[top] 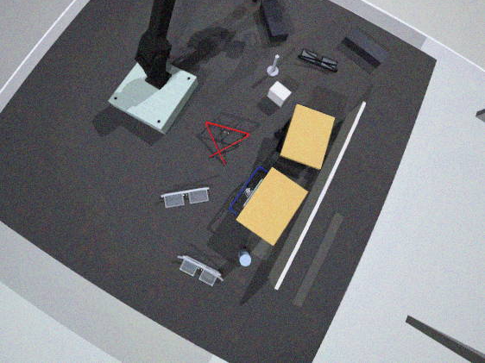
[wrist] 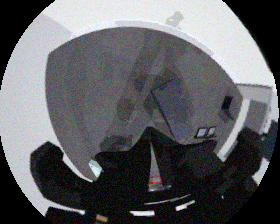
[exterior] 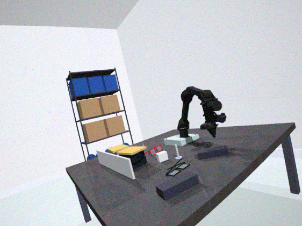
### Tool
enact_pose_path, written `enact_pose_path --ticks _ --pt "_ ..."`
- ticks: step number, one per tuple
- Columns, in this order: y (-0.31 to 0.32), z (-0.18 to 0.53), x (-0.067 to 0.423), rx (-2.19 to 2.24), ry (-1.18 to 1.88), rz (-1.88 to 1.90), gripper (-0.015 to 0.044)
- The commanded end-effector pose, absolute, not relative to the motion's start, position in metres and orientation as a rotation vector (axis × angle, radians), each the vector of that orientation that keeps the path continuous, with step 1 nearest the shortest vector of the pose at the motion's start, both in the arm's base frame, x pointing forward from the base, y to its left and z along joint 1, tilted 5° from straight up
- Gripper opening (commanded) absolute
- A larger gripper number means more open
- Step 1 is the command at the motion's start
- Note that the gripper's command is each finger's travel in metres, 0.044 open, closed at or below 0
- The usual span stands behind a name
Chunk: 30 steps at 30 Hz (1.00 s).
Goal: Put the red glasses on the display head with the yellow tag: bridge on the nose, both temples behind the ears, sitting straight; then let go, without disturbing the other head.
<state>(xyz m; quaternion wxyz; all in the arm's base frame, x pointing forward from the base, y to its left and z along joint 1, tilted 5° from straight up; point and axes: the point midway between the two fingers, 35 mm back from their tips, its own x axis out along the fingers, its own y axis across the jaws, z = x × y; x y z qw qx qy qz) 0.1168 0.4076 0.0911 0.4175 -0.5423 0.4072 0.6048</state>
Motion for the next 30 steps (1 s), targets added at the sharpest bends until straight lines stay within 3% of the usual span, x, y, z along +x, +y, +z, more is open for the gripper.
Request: enact_pose_path --ticks 1,30 --pt "0.41 0.09 0.117 -1.35 1.027 1.512 0.0" --pt "0.413 0.043 0.114 -1.35 1.027 1.512 0.0"
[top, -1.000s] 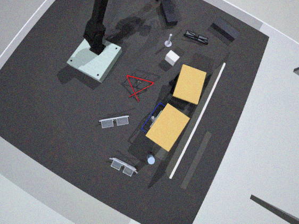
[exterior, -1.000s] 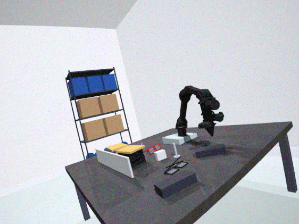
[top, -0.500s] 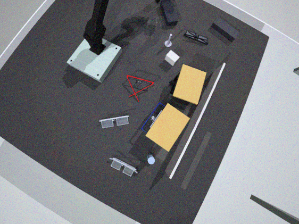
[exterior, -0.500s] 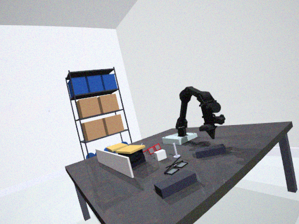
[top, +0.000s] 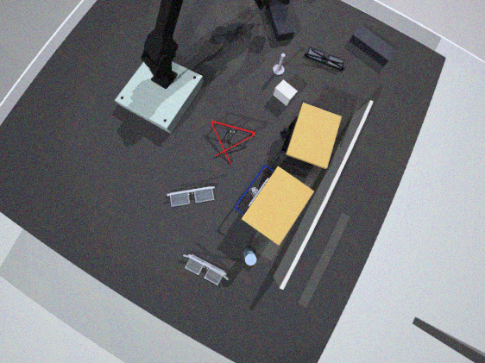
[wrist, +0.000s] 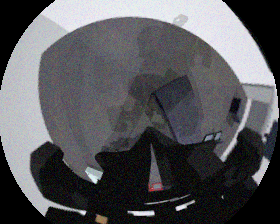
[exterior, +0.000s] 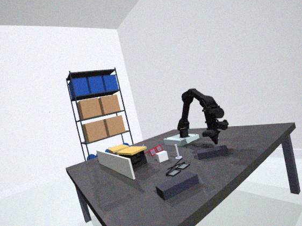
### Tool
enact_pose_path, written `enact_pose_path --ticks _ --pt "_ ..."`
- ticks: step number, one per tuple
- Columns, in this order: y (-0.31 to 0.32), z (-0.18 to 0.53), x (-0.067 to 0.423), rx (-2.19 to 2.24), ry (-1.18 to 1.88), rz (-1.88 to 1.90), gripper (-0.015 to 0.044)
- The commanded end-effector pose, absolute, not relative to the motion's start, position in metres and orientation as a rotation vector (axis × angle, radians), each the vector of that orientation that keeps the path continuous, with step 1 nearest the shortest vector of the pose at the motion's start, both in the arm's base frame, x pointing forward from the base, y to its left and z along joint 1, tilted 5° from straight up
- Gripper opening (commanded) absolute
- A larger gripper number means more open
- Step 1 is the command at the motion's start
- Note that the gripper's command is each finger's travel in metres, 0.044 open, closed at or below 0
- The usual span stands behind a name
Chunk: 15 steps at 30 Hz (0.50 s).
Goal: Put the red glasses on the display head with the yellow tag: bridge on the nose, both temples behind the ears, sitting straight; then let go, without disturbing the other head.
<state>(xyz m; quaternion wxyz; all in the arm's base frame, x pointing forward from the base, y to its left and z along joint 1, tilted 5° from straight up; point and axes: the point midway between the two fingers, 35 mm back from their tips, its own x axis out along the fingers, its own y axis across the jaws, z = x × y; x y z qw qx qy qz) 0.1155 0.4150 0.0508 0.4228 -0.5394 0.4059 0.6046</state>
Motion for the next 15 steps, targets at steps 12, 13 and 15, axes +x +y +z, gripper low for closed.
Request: enact_pose_path --ticks 12,13,15 --pt "0.4135 0.0326 0.1133 -1.35 1.027 1.512 0.0" --pt "0.4136 0.0326 0.1135 -1.35 1.027 1.512 0.0" --pt "0.414 0.0326 0.1144 -1.35 1.027 1.512 0.0"
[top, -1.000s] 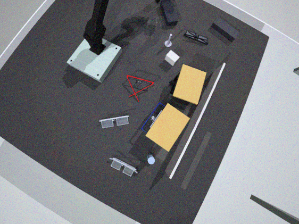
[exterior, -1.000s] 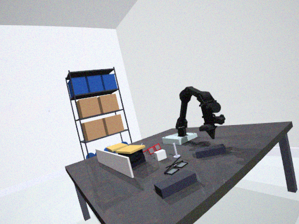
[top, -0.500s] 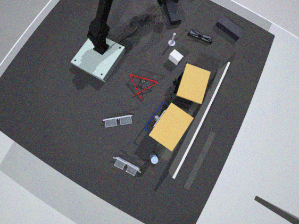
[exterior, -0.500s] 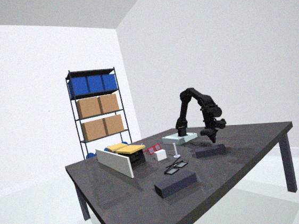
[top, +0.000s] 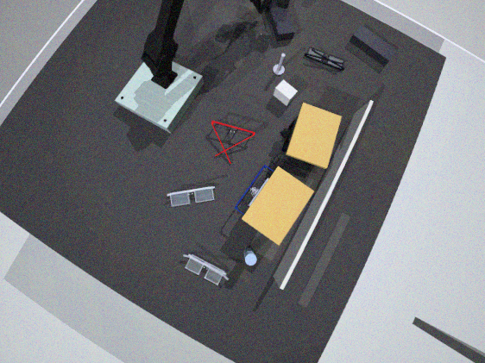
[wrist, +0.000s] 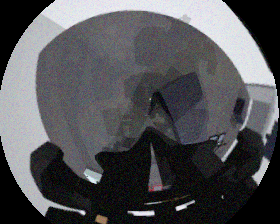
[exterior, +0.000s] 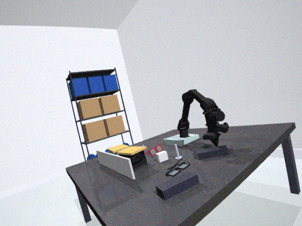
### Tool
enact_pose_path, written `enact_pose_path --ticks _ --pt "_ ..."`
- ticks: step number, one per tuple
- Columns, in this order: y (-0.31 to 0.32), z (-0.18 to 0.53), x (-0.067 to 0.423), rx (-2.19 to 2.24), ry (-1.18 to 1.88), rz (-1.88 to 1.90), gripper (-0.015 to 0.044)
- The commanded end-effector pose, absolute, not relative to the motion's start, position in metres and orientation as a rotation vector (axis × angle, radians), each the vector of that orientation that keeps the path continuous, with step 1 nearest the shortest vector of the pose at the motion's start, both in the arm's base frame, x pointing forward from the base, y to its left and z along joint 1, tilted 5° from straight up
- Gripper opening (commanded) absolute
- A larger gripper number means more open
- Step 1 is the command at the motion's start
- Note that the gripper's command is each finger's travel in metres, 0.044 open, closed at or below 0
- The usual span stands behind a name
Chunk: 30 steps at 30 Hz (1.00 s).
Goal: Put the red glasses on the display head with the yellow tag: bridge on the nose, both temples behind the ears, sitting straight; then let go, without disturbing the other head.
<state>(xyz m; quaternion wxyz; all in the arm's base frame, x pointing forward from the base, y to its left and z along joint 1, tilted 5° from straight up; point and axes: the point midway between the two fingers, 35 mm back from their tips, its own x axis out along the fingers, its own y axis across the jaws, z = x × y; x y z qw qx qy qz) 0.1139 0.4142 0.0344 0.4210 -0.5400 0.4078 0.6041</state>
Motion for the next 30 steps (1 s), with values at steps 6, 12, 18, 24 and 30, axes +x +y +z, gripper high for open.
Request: enact_pose_path --ticks 6,12,18,24,30 --pt "0.415 0.033 0.118 -1.35 1.027 1.512 0.0" --pt "0.417 0.033 0.121 -1.35 1.026 1.512 0.0" --pt "0.418 0.033 0.124 -1.35 1.026 1.512 0.0" --pt "0.419 0.033 0.128 -1.351 1.026 1.511 0.0" --pt "0.42 0.032 0.131 -1.351 1.026 1.511 0.0"
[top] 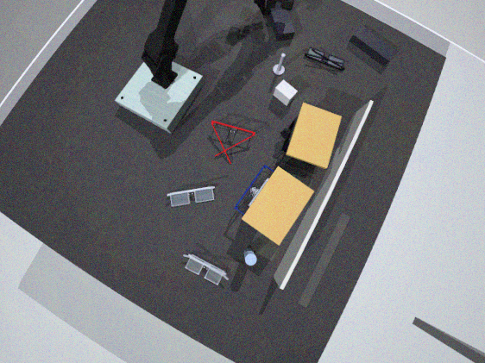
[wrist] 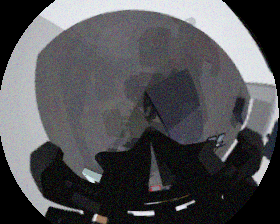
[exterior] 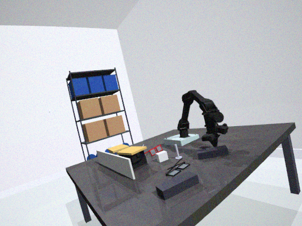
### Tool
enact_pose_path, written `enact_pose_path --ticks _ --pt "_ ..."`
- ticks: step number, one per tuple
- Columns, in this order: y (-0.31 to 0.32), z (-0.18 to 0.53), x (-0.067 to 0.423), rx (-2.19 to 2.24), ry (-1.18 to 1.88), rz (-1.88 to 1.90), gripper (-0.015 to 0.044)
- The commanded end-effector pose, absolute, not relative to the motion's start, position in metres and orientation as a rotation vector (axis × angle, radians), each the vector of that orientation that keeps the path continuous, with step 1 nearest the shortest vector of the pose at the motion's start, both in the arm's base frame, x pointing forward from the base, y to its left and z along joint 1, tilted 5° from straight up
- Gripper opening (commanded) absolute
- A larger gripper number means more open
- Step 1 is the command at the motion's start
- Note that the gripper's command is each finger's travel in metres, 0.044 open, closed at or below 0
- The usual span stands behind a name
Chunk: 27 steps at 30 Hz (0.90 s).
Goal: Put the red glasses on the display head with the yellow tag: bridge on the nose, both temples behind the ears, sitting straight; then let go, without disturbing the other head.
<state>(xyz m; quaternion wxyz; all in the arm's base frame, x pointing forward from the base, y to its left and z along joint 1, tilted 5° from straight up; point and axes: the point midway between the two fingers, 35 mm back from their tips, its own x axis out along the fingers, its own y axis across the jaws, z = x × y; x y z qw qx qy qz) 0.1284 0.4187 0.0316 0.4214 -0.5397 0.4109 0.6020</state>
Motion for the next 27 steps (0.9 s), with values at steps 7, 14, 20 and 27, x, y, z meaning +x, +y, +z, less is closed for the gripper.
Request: enact_pose_path --ticks 7,14,20,27 --pt "0.422 0.032 0.135 -1.351 1.025 1.511 0.0" --pt "0.423 0.032 0.139 -1.351 1.025 1.511 0.0" --pt "0.424 0.032 0.143 -1.351 1.025 1.51 0.0" --pt "0.425 0.032 0.147 -1.351 1.025 1.51 0.0"
